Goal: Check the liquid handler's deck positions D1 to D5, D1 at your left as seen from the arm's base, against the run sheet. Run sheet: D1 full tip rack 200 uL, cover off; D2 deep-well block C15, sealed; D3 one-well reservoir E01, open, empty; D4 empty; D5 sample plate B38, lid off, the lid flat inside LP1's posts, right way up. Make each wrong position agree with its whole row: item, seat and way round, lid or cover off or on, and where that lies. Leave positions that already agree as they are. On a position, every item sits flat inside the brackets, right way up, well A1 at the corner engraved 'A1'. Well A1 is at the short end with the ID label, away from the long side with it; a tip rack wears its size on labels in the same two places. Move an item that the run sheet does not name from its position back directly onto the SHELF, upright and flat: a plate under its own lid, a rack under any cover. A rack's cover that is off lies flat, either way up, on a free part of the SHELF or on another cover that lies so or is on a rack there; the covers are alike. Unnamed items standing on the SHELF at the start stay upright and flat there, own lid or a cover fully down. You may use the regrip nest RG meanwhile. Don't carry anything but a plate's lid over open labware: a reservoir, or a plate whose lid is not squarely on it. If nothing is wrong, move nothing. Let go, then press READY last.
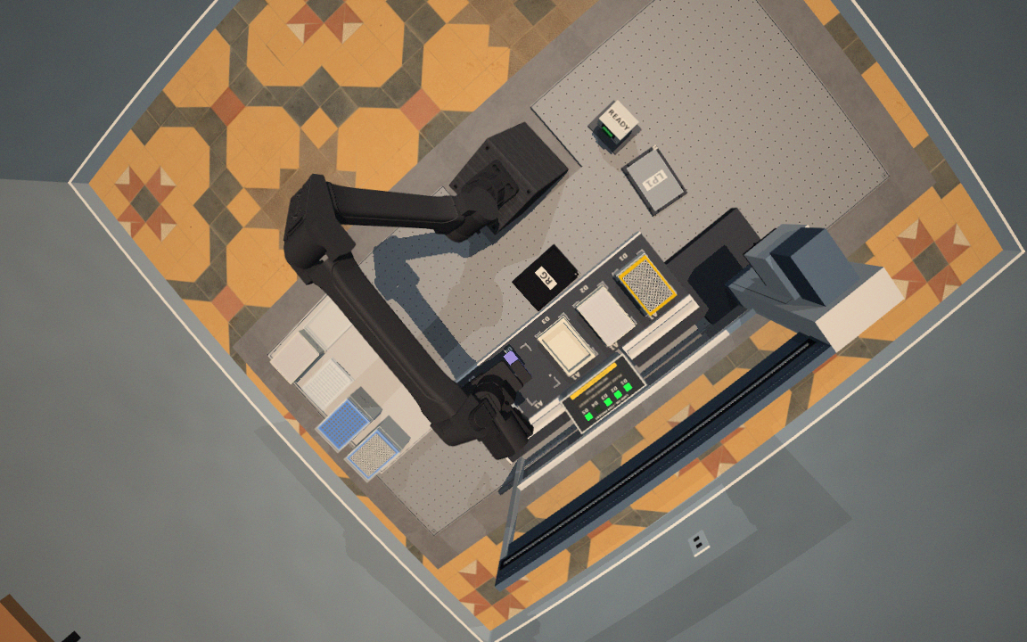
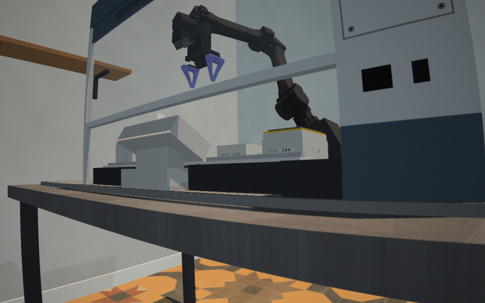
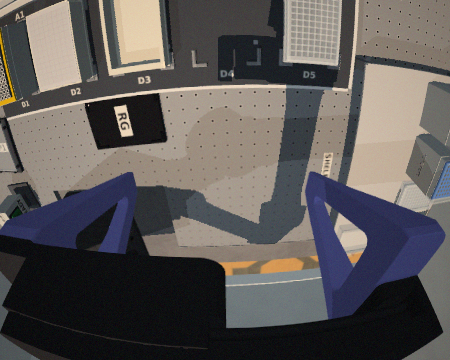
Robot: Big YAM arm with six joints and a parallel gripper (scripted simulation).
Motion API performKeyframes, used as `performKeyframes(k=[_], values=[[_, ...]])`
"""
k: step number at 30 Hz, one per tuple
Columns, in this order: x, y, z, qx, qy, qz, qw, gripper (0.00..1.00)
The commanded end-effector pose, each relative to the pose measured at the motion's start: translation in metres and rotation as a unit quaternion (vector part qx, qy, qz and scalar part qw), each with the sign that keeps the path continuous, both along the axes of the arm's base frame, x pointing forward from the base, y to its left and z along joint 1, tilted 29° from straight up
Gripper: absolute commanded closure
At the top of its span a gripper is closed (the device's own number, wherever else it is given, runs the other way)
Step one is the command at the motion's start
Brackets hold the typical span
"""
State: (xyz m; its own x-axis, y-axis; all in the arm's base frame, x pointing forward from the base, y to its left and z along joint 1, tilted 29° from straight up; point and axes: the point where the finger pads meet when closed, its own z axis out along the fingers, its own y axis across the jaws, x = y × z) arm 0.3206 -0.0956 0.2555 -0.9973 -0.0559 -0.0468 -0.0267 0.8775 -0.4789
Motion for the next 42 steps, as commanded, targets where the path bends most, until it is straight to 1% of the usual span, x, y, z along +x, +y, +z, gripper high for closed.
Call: performKeyframes(k=[1,2,3,5,15,17,20,24,34,36,37,38,39,40,41,42], values=[[0.019,-0.007,0.023,-0.003,-0.02,0.017,1.0,0.0],[0.019,-0.007,0.023,-0.003,-0.02,0.017,1.0,0.0],[0.018,-0.011,0.022,-0.002,-0.01,0.017,1.0,0.0],[0.028,-0.018,0.03,-0.003,-0.02,0.017,1.0,0.0],[0.057,-0.054,0.051,-0.006,-0.018,0.017,1.0,0.0],[0.062,-0.061,0.055,-0.006,-0.017,0.017,1.0,0.0],[0.064,-0.063,0.058,-0.006,-0.016,0.019,1.0,0.0],[0.073,-0.077,0.064,-0.005,-0.009,0.017,1.0,0.0],[0.102,-0.112,0.085,-0.006,-0.008,0.017,1.0,0.0],[0.102,-0.112,0.085,-0.006,-0.008,0.017,1.0,0.0],[0.107,-0.109,0.088,-0.007,-0.009,0.025,1.0,0.0],[0.105,-0.106,0.096,-0.01,-0.017,0.027,0.999,0.0],[0.096,-0.112,0.076,-0.007,-0.008,0.02,1.0,0.0],[0.096,-0.116,0.072,-0.007,-0.007,0.017,1.0,0.0],[0.1,-0.119,0.06,-0.003,0.003,0.017,1.0,0.0],[0.102,-0.121,0.053,-0.002,0.007,0.017,1.0,0.0]])
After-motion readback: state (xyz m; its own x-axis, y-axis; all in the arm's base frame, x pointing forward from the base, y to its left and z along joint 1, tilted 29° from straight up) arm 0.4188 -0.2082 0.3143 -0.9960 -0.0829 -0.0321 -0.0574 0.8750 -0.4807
